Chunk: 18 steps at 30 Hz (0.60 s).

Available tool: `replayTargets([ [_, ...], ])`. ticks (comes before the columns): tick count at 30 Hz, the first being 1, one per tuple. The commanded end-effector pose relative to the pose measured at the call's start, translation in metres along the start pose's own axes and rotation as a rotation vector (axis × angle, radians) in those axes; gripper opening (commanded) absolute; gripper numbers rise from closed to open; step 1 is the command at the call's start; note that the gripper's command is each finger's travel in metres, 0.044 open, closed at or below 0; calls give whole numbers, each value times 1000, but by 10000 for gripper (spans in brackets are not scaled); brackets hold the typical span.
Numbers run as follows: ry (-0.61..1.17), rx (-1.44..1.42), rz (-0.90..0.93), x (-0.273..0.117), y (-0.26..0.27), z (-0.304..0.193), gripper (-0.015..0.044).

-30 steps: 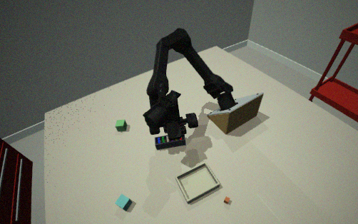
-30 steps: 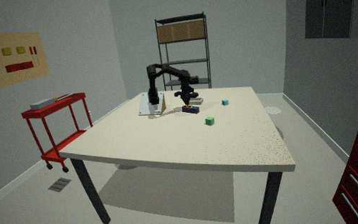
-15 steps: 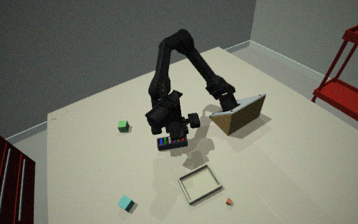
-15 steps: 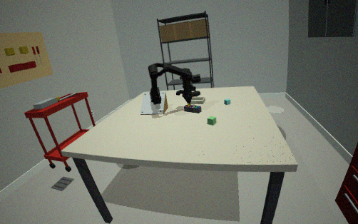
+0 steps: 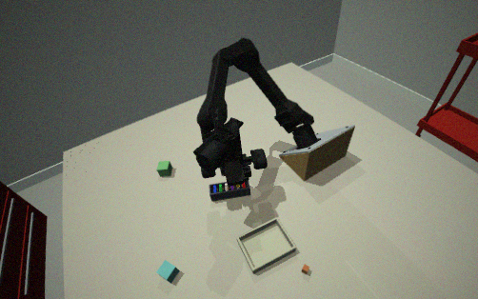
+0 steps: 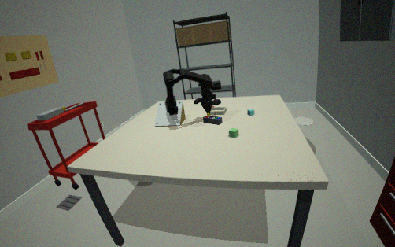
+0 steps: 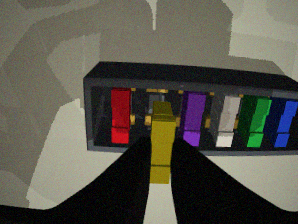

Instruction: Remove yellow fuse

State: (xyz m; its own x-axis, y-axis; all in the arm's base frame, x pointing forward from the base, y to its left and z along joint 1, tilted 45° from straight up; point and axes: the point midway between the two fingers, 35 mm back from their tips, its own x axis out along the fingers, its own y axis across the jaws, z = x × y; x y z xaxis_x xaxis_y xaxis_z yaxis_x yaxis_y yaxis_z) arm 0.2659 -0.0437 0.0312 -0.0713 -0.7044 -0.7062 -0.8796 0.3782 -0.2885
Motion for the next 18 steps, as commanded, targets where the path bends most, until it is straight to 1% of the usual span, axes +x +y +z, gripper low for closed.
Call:
replayTargets([
  [1,-3,3,4,-2,0,0,0],
  [10,-2,3,3,-6,1,0,0],
  [18,-3,3,4,-19,0,0,0],
])
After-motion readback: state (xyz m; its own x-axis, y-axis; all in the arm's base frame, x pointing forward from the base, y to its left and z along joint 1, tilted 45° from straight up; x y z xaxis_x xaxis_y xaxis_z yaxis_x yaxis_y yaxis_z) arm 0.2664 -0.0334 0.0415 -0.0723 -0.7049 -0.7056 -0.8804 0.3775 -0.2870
